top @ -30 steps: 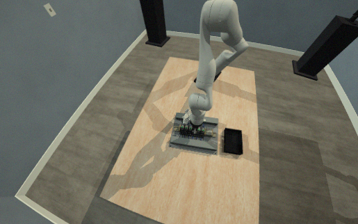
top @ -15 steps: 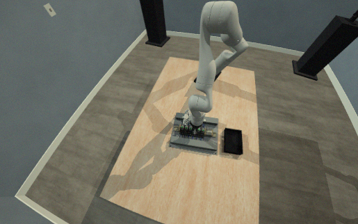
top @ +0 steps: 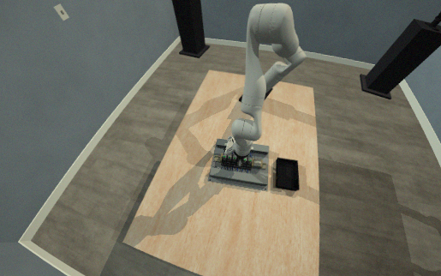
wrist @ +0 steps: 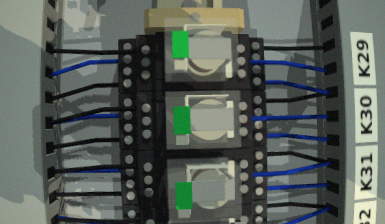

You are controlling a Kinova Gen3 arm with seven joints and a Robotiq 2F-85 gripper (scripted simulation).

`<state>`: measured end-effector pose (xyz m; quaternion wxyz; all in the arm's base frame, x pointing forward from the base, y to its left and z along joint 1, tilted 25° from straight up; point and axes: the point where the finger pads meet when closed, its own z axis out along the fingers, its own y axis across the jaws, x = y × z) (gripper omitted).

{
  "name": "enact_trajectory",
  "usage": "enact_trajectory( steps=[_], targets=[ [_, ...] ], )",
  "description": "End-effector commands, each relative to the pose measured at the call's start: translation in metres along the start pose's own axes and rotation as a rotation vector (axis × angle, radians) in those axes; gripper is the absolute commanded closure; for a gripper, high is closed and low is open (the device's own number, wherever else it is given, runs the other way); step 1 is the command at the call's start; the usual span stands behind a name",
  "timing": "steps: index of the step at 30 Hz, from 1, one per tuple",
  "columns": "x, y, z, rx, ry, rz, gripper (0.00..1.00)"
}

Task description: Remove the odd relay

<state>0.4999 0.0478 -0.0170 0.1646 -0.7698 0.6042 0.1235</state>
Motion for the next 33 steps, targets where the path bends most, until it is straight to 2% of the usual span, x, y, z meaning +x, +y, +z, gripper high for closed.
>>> enact_trajectory(
  steps=[1,11,33],
  targets=[
    [0.0004,-0.0004,-0.0008,0.002,0.001,0.0,1.0],
    [0.0004,-0.0003,-0.0017,0.079,0.001,0.0,1.0],
    [0.0004,-0.0002,-0.0023,0.081,0.001,0.0,1.0]
  ],
)
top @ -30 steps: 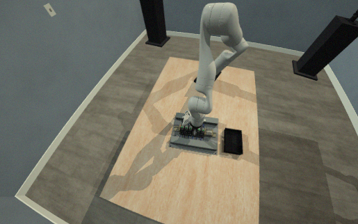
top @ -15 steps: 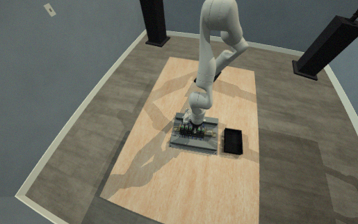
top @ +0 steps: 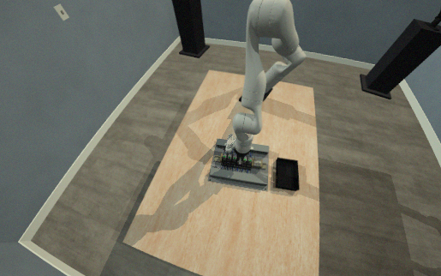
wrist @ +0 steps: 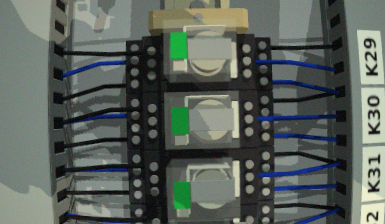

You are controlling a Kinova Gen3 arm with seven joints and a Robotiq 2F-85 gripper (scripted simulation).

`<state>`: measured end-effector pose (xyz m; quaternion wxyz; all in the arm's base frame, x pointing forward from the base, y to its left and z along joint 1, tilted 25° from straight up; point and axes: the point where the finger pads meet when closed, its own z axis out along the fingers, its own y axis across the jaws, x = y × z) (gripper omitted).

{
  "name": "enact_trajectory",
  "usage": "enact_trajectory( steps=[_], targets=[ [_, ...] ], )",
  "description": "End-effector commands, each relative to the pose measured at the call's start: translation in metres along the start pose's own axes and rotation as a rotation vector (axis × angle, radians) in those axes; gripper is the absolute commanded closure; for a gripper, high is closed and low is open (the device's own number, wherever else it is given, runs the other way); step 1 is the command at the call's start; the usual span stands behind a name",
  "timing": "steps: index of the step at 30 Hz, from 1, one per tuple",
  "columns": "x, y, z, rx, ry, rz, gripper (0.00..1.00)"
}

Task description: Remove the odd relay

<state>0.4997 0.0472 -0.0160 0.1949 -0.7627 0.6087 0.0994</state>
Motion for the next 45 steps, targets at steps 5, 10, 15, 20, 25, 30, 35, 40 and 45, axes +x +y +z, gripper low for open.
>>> enact_trajectory(
  steps=[5,10,15,20,25,30,35,40,45],
  targets=[
    [0.0,-0.001,-0.003,0.001,0.001,0.0,1.0],
    [0.0,0.0,-0.007,0.001,0.001,0.0,1.0],
    [0.0,0.0,-0.01,0.001,0.001,0.0,1.0],
    [0.0,0.0,-0.016,0.001,0.001,0.0,1.0],
    [0.0,0.0,-0.024,0.001,0.001,0.0,1.0],
    [0.0,0.0,-0.031,0.001,0.001,0.0,1.0],
    [0.0,0.0,-0.039,0.001,0.001,0.0,1.0],
    [0.0,0.001,-0.048,0.001,0.001,0.0,1.0],
    [0.0,0.001,-0.057,0.001,0.001,0.0,1.0]
  ],
)
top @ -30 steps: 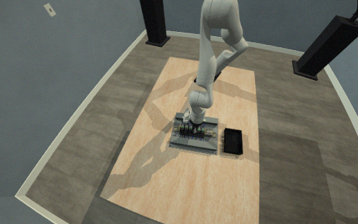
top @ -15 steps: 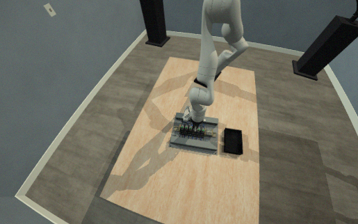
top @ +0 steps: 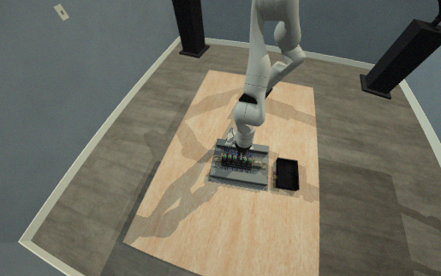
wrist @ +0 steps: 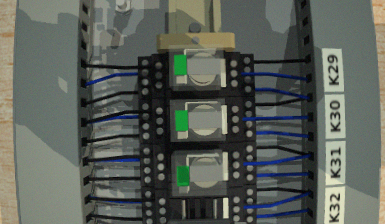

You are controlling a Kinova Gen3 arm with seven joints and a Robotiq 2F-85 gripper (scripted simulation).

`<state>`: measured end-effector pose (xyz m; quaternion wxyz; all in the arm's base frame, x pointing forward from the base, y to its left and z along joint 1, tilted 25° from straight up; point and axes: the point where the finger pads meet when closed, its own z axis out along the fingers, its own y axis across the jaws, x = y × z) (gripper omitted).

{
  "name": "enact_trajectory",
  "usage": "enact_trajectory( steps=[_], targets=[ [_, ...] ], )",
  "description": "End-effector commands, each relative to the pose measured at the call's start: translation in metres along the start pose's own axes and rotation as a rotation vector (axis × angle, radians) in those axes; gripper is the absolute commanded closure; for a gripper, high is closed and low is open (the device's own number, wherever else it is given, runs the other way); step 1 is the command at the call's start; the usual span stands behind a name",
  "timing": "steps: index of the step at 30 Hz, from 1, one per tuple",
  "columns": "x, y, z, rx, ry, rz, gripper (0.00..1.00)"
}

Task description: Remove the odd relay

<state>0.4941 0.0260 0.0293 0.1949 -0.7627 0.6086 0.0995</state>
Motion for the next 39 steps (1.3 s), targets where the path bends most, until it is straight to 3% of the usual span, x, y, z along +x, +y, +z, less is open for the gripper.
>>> enact_trajectory(
  steps=[1,18,39],
  targets=[
    [0.0,0.0,-0.008,0.001,0.001,0.0,1.0],
    [0.0,0.0,-0.025,0.001,0.001,0.0,1.0],
    [0.0,0.0,-0.029,0.001,0.001,0.0,1.0]
  ],
)
